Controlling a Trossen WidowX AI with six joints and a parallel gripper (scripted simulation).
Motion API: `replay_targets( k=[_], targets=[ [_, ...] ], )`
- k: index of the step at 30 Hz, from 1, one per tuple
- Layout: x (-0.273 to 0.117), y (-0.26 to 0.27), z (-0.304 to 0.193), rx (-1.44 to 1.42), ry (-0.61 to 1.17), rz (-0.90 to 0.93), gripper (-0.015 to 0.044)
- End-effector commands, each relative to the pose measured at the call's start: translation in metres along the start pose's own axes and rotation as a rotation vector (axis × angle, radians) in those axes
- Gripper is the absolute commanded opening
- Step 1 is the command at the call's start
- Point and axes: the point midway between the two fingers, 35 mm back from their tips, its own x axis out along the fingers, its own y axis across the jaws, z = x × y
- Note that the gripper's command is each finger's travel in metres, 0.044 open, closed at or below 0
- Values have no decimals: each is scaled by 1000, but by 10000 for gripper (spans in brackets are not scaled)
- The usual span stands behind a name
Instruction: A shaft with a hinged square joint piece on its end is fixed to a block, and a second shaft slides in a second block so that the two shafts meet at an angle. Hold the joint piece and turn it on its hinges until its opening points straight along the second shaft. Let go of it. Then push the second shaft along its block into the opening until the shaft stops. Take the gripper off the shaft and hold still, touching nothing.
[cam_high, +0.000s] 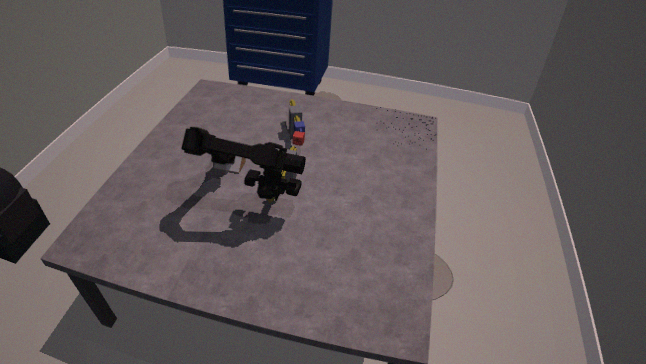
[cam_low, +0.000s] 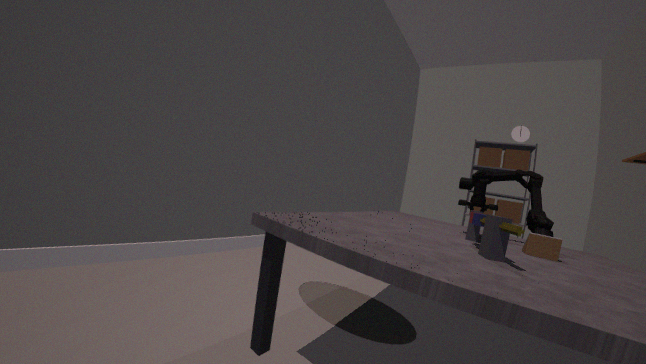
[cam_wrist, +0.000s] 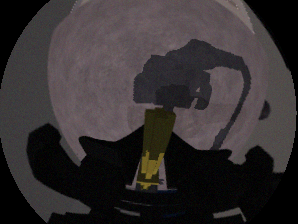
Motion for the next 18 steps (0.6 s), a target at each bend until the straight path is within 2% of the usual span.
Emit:
replay_targets(
  k=[1,18],
  targets=[
    [0,0,-3,4,0,6,0],
    [1,0,-30,0,-1,24,0]
  ],
)
